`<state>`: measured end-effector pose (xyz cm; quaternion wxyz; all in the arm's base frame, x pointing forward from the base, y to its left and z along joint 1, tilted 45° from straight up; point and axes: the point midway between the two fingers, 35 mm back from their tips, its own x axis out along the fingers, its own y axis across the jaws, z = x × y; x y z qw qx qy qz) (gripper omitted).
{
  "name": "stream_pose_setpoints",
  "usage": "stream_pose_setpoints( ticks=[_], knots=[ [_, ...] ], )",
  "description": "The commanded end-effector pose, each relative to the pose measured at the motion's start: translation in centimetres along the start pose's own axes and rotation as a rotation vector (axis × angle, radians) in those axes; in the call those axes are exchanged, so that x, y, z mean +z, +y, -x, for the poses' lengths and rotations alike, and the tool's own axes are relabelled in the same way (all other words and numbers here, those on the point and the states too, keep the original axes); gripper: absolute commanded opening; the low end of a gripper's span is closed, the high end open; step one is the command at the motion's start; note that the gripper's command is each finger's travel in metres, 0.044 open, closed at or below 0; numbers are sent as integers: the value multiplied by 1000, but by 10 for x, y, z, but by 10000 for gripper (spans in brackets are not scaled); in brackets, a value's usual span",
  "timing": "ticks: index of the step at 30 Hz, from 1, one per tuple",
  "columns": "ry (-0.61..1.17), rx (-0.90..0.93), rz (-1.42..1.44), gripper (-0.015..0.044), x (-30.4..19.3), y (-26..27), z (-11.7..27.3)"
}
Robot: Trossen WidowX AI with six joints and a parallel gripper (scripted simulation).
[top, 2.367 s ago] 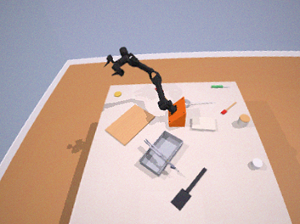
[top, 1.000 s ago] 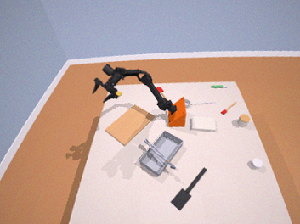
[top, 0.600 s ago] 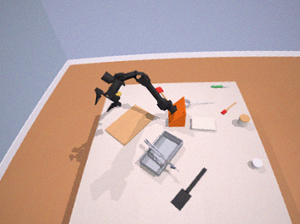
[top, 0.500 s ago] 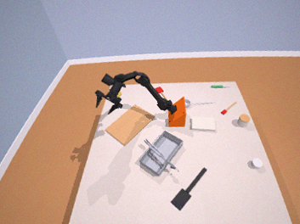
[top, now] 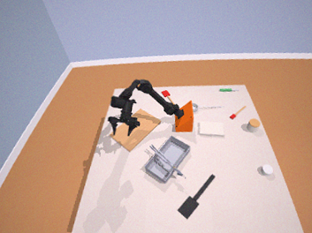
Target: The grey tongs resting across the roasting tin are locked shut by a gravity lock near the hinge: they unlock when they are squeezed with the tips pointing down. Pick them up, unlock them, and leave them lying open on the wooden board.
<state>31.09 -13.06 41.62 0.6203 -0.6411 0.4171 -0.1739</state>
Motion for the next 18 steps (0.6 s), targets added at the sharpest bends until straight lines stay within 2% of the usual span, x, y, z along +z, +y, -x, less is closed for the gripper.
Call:
stream_pose_setpoints(
  ticks=[1,10,18],
  knots=[
    [15,175,8,440,42,47,-37],
    [163,494,26,440,100,156,-86],
    [409,699,84,440,122,257,-103]
  ],
)
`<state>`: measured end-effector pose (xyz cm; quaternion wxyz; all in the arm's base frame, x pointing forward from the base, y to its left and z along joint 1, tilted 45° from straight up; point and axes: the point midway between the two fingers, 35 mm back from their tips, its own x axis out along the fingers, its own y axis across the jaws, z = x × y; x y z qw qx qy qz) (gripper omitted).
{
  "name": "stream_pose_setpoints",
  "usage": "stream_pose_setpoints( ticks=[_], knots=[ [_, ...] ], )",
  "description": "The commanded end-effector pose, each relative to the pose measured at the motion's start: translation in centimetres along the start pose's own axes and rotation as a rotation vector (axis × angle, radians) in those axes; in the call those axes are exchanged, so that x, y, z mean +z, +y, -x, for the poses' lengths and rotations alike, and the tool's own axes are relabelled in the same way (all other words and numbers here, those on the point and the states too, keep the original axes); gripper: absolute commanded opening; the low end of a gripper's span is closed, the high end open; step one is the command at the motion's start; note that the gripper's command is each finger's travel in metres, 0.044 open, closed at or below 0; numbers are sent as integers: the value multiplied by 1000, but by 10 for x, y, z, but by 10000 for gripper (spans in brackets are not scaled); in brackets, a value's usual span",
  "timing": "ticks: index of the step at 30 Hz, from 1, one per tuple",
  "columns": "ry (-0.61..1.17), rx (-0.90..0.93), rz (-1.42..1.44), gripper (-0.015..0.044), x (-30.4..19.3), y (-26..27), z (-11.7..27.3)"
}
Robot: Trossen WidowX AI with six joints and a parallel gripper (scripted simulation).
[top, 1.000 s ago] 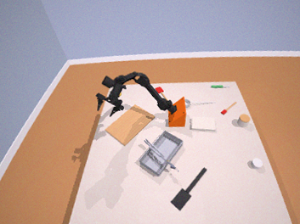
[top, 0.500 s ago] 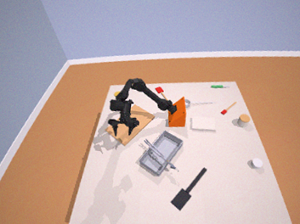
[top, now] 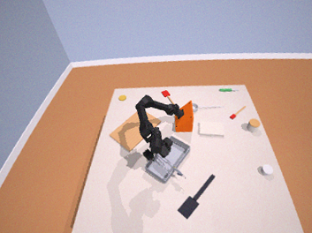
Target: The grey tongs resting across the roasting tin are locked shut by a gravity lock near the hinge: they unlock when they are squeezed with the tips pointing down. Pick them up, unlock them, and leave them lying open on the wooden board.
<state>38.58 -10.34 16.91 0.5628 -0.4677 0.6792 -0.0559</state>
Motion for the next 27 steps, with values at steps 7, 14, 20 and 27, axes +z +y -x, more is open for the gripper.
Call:
stream_pose_setpoints(
  ticks=[7,14,20,27],
  knots=[
    [130,84,8,440,14,36,-30],
    [131,85,8,440,11,39,-29],
    [131,85,8,440,11,39,-32],
    [130,85,8,440,11,39,-43]
  ],
)
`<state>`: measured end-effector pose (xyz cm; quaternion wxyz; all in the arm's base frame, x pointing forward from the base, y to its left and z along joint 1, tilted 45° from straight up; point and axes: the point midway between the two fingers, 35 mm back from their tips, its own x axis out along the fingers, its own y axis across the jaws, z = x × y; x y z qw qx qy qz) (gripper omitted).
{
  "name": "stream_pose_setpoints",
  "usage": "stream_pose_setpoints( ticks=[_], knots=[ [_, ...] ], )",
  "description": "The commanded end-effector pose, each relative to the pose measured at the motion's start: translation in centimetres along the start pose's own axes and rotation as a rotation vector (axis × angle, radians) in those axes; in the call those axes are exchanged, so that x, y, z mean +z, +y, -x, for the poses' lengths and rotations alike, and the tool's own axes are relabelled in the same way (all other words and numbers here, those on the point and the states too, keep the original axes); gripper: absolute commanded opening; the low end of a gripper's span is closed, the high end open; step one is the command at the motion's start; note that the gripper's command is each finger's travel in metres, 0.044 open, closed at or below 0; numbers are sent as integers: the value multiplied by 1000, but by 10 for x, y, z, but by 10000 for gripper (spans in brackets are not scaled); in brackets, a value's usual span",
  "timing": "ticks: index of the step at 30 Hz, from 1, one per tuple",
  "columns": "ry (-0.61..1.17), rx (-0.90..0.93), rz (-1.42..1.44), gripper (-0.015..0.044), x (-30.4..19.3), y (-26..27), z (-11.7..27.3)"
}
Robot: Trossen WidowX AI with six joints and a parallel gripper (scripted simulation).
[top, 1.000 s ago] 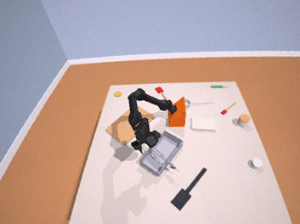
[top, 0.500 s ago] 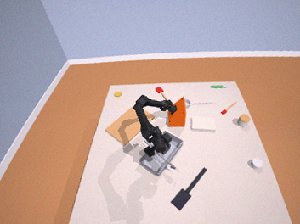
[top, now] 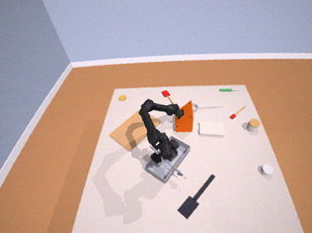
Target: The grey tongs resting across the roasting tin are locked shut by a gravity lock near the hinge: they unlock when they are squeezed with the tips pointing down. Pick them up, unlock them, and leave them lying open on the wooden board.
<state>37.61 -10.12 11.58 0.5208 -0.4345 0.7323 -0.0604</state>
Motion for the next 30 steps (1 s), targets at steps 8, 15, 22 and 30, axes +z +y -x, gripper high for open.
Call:
stream_pose_setpoints(
  ticks=[8,15,22,30],
  knots=[
    [5,0,6,440,0,-1,-20],
    [5,-1,6,440,0,-1,-32],
    [6,-2,6,440,-1,-1,-43],
    [7,-3,5,440,-2,-1,-56]
  ],
)
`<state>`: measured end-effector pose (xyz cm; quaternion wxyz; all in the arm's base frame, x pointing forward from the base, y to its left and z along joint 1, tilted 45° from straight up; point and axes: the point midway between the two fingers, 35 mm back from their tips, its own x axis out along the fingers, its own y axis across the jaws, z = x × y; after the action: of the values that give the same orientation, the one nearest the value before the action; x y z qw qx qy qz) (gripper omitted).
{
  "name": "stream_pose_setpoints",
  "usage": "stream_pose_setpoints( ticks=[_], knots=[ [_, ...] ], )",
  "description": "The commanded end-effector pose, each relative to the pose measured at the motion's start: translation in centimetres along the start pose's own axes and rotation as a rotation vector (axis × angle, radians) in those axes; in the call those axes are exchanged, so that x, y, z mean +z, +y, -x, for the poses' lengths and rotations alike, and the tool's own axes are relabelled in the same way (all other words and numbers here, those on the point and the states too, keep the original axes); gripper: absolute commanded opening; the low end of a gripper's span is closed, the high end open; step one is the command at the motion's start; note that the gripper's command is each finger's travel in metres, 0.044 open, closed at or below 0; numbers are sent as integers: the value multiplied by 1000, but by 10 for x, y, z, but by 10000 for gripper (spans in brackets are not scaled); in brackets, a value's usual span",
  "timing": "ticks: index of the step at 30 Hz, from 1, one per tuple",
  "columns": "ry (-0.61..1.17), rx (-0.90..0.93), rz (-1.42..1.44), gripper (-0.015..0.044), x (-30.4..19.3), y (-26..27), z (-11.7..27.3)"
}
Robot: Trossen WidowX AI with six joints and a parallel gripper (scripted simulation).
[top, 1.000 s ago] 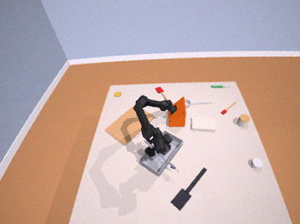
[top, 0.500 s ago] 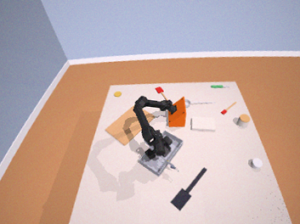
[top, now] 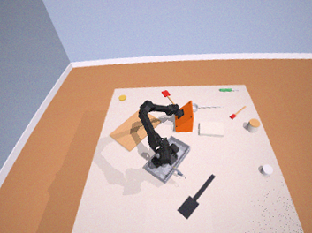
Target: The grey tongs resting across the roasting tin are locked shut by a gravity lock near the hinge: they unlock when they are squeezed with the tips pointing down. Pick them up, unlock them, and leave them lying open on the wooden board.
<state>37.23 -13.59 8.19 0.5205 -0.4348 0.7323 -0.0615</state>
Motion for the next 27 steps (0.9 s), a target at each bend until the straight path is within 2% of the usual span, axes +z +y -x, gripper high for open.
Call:
stream_pose_setpoints(
  ticks=[1,8,21,27],
  knots=[
    [6,-1,6,440,-2,0,-9],
    [6,-2,6,440,-2,1,-14],
    [3,0,0,99,-2,0,-11],
    [3,0,0,59,-2,0,-11]
  ],
)
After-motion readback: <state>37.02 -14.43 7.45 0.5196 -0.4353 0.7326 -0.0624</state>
